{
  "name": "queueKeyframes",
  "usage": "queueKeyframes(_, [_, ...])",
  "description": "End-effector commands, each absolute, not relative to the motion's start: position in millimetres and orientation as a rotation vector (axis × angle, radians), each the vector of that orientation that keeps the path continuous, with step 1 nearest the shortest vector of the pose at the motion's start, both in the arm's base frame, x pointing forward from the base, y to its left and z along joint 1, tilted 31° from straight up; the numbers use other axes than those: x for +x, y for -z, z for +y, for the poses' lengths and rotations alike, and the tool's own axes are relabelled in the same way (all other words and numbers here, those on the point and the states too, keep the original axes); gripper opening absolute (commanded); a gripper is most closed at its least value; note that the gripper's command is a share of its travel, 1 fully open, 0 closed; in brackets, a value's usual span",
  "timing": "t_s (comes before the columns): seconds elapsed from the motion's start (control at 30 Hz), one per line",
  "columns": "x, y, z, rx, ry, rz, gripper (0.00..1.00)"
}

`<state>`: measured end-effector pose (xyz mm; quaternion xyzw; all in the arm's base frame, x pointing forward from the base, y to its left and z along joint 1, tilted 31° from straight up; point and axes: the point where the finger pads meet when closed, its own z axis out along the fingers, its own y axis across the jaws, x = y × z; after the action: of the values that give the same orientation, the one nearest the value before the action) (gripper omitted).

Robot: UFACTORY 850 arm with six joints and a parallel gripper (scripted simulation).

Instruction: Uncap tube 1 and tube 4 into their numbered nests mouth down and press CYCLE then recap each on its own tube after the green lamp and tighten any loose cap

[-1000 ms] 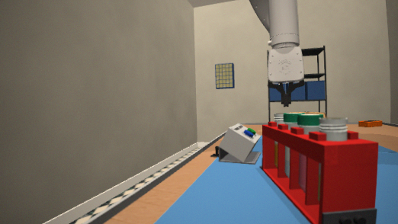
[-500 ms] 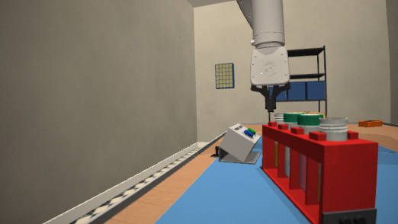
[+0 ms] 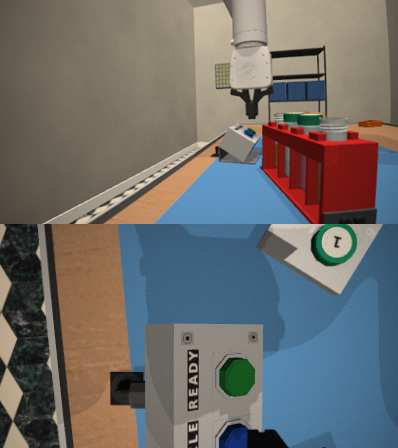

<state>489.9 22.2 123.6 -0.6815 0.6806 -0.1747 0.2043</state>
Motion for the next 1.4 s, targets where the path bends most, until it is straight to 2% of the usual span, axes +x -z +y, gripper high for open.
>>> queueKeyframes(0.0, [496.9, -124.7, 30.5, -1.903, 0.502, 1.906, 0.0])
queueKeyframes(1.37, [508.2, -105.9, 31.1, -1.903, 0.502, 1.906, 0.0])
